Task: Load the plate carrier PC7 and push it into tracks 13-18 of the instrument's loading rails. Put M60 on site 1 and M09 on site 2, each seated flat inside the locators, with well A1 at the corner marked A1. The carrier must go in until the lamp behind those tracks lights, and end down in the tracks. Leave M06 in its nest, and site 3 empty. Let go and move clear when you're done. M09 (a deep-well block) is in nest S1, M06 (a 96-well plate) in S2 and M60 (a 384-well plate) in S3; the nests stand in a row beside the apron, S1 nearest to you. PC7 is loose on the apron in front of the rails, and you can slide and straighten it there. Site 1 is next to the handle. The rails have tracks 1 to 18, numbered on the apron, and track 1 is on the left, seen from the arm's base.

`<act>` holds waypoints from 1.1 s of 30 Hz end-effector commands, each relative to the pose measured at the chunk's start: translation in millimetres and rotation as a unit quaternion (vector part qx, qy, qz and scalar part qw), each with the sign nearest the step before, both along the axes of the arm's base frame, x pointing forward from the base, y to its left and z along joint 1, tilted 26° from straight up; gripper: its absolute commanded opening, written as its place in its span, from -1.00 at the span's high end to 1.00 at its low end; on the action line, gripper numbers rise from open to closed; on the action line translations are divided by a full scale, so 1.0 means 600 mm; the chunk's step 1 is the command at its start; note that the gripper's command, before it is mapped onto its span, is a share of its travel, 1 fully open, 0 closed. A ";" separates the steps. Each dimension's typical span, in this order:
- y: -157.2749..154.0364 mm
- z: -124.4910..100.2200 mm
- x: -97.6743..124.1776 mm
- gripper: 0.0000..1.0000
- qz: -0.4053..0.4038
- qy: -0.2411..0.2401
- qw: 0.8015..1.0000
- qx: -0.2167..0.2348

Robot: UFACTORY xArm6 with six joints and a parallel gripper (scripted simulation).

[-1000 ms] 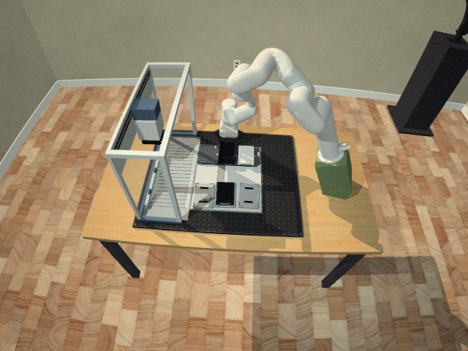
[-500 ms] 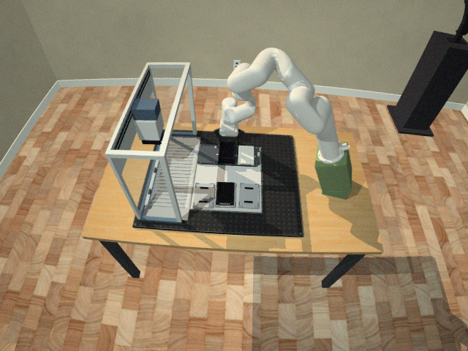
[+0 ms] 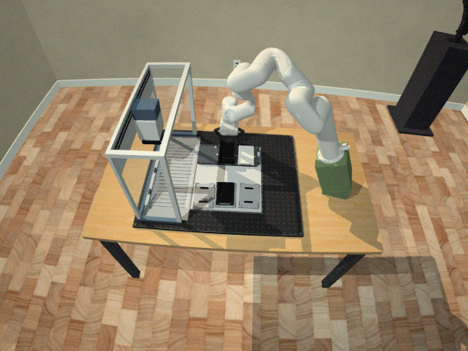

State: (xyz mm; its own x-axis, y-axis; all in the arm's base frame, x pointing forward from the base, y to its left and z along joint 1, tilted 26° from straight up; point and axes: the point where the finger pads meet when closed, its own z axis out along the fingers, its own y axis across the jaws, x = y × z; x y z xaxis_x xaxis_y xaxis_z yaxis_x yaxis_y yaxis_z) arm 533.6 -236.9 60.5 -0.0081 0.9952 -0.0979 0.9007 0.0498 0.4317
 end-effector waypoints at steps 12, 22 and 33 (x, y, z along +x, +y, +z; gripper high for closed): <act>-0.015 0.004 0.002 -1.00 0.000 -0.002 1.000 -0.001; -0.025 0.005 0.002 -1.00 0.000 -0.002 1.000 -0.001; -0.025 0.013 -0.002 -1.00 0.000 -0.002 1.000 -0.001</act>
